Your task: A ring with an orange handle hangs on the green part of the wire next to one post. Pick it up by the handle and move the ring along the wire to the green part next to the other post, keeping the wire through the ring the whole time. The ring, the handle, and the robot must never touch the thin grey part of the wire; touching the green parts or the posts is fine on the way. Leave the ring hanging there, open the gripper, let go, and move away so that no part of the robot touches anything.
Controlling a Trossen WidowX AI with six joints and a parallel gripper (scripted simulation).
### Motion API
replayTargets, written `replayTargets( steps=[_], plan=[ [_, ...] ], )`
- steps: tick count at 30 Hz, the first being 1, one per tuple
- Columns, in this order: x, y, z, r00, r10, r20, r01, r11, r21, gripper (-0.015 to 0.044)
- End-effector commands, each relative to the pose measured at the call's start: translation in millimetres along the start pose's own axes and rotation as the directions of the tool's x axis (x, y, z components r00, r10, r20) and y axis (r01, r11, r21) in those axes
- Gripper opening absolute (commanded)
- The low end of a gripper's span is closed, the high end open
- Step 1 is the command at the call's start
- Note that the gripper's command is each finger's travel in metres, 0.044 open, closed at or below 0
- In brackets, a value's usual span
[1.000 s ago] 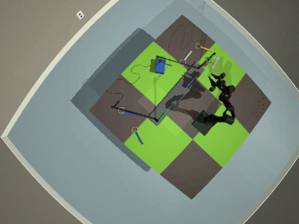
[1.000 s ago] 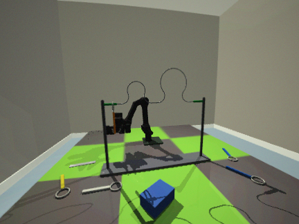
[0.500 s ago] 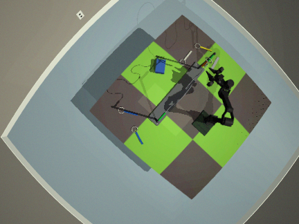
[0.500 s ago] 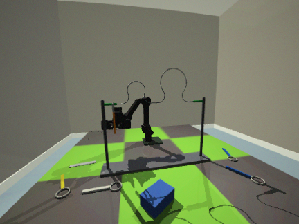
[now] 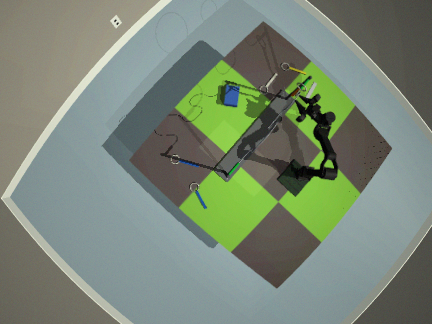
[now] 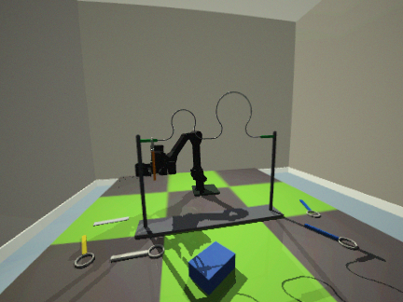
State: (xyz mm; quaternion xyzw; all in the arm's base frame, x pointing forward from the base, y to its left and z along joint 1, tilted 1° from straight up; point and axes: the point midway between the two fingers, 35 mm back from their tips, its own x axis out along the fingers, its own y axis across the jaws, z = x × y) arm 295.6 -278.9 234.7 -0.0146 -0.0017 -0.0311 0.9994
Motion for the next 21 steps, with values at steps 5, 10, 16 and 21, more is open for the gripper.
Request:
replayTargets(
  steps=[5, 10, 16, 21],
  plan=[
    [11.9, -2.0, -0.6, 1.000, -0.006, -0.002, 0.006, 1.000, 0.007, 0.0160],
    [19.9, -1.9, -0.4, 1.000, -0.006, -0.001, 0.006, 1.000, 0.007, 0.0160],
    [29.5, -1.5, -0.2, 1.000, -0.006, 0.000, 0.006, 1.000, 0.007, 0.0160],
    [37.6, -0.9, -0.1, 1.000, -0.006, 0.001, 0.006, 1.000, 0.007, 0.0160]
  ],
)
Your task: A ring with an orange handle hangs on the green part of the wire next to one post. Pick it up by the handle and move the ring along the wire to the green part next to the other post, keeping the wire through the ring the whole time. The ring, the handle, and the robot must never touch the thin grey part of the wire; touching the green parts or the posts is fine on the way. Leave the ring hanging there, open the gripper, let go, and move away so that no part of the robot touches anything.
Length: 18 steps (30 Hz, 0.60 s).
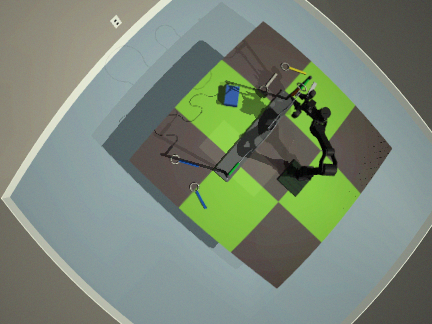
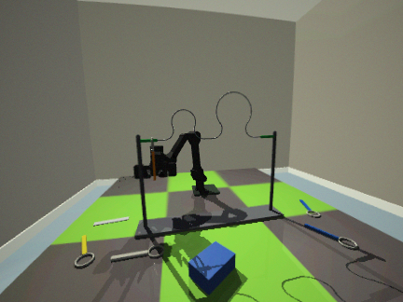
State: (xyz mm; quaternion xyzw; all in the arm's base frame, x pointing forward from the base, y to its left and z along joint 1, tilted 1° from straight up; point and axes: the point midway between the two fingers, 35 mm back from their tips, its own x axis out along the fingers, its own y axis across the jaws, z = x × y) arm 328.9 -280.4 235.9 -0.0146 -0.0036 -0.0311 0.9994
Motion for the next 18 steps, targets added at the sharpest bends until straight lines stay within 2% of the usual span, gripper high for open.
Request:
replayTargets(
  steps=[1, 18],
  plan=[
    [5.8, -1.3, -1.2, 1.000, -0.006, -0.002, 0.006, 1.000, 0.007, 0.0160],
    [23.0, 0.8, -1.2, 1.000, -0.006, 0.000, 0.006, 1.000, 0.008, 0.0160]
  ],
)
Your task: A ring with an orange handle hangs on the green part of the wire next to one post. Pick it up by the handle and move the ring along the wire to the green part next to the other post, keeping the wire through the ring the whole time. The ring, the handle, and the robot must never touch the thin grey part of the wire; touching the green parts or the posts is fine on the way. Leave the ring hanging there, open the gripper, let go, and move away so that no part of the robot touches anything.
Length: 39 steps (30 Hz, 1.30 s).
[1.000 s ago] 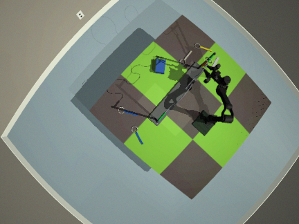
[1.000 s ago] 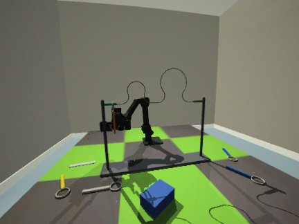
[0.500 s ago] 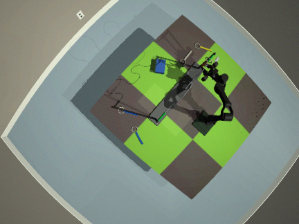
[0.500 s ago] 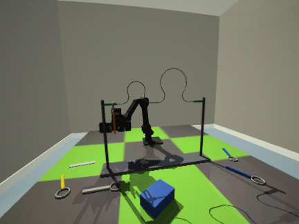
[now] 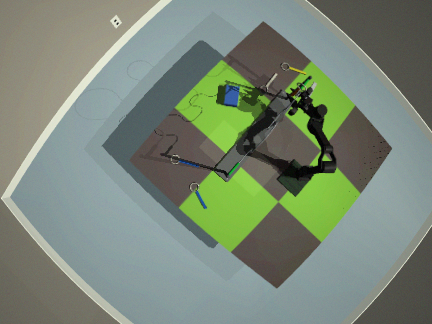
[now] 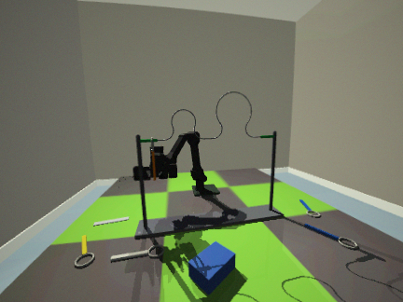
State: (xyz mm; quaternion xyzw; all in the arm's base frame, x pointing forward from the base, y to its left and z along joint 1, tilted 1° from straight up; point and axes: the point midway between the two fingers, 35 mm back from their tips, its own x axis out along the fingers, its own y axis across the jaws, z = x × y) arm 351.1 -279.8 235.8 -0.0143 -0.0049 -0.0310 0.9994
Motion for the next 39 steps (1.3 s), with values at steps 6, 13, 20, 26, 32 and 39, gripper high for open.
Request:
replayTargets(
  steps=[6, 13, 20, 26, 32, 39],
  plan=[
    [0.9, -1.2, -1.1, 1.000, -0.006, -0.003, 0.006, 1.000, 0.007, 0.0160],
    [0.7, -0.1, -0.3, 1.000, 0.000, 0.000, 0.000, 1.000, 0.001, 0.0107],
    [0.7, -0.1, -0.3, 1.000, 0.000, 0.000, 0.000, 1.000, 0.001, -0.0037],
    [0.7, -0.1, -0.3, 1.000, 0.000, 0.000, 0.000, 1.000, 0.001, -0.0150],
    [0.8, -0.3, 7.1, 1.000, 0.002, 0.000, -0.002, 1.000, 0.003, -0.0150],
    [0.9, -0.1, 16.5, 1.000, 0.003, 0.000, -0.003, 1.000, 0.005, -0.0150]
  ],
)
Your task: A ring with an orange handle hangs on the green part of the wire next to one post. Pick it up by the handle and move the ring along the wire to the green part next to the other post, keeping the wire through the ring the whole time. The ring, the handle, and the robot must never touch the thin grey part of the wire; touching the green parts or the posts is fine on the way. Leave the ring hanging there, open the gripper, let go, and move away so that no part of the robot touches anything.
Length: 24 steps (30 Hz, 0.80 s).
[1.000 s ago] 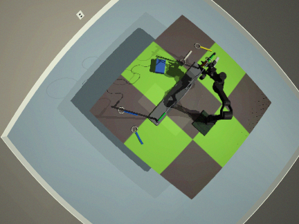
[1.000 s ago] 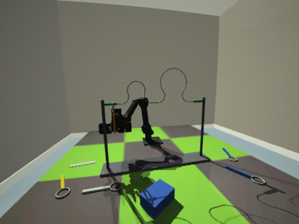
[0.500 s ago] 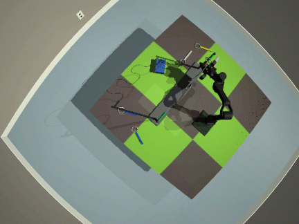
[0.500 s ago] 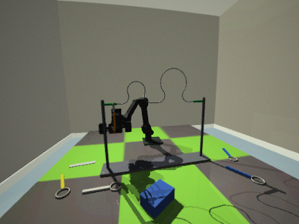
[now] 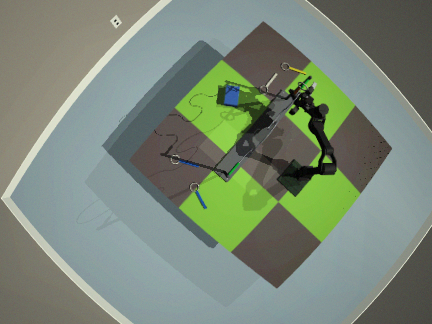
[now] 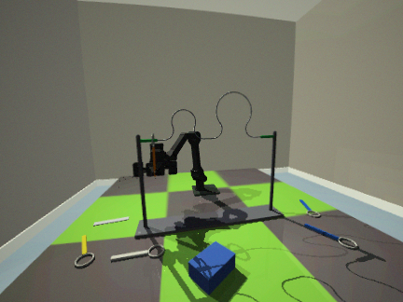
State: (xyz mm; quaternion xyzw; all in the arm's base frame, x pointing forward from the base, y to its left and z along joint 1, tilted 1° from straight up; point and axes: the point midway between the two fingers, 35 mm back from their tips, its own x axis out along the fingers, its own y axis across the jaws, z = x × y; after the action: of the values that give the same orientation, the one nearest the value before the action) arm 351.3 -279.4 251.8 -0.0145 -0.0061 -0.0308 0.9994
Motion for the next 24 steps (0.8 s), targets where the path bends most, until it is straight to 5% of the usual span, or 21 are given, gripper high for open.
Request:
replayTargets(
  steps=[1, 24],
  plan=[
    [0.4, -0.1, 0.5, 1.000, 0.003, -0.003, -0.003, 1.000, 0.006, -0.0150],
    [0.5, 4.3, 0.6, 1.000, 0.003, -0.003, -0.003, 1.000, 0.006, -0.0150]
  ],
)
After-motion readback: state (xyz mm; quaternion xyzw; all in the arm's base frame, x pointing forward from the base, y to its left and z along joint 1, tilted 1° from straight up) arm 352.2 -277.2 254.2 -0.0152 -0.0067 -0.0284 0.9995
